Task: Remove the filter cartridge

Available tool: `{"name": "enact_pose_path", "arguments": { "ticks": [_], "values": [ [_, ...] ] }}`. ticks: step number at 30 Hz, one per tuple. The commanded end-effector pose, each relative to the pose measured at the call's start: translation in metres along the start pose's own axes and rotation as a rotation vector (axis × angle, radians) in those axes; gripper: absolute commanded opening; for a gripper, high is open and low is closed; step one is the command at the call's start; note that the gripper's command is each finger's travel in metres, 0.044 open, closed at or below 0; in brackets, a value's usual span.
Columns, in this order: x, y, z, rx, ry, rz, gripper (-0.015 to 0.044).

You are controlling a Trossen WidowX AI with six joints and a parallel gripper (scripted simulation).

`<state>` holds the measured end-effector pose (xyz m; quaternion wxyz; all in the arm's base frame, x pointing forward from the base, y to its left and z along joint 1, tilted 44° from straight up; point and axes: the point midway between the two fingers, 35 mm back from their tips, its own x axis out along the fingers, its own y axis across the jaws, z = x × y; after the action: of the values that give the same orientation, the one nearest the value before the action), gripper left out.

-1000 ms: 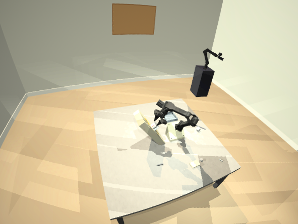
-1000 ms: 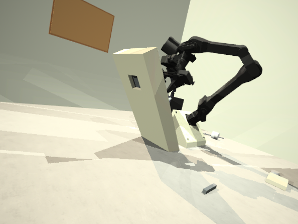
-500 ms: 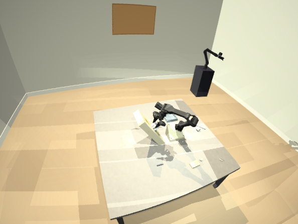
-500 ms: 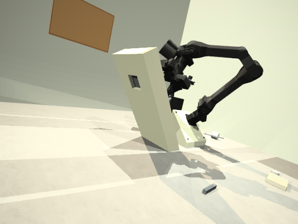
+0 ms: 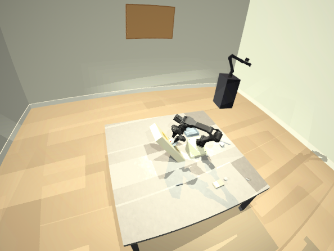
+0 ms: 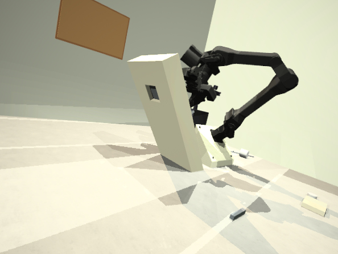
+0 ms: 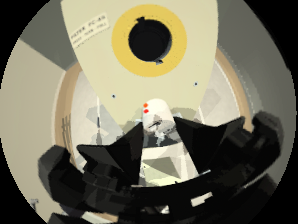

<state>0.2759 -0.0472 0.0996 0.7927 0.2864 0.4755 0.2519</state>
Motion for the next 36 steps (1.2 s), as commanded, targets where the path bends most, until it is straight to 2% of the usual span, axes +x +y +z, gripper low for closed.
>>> {"name": "enact_pose_path", "arguments": {
  "ticks": [1,3,10,18,36],
  "values": [
    [0.0,-0.001,0.0,-0.003,0.003,-0.007,0.0198],
    [0.0,-0.001,0.0,-0.003,0.003,-0.007,0.0185],
    [-0.004,-0.001,0.008,-0.002,0.002,-0.005,0.0001],
    [-0.014,-0.001,0.023,0.0,0.0,-0.002,0.0],
    [-0.099,-0.003,0.029,0.002,0.003,-0.003,0.0]
  ]
}}
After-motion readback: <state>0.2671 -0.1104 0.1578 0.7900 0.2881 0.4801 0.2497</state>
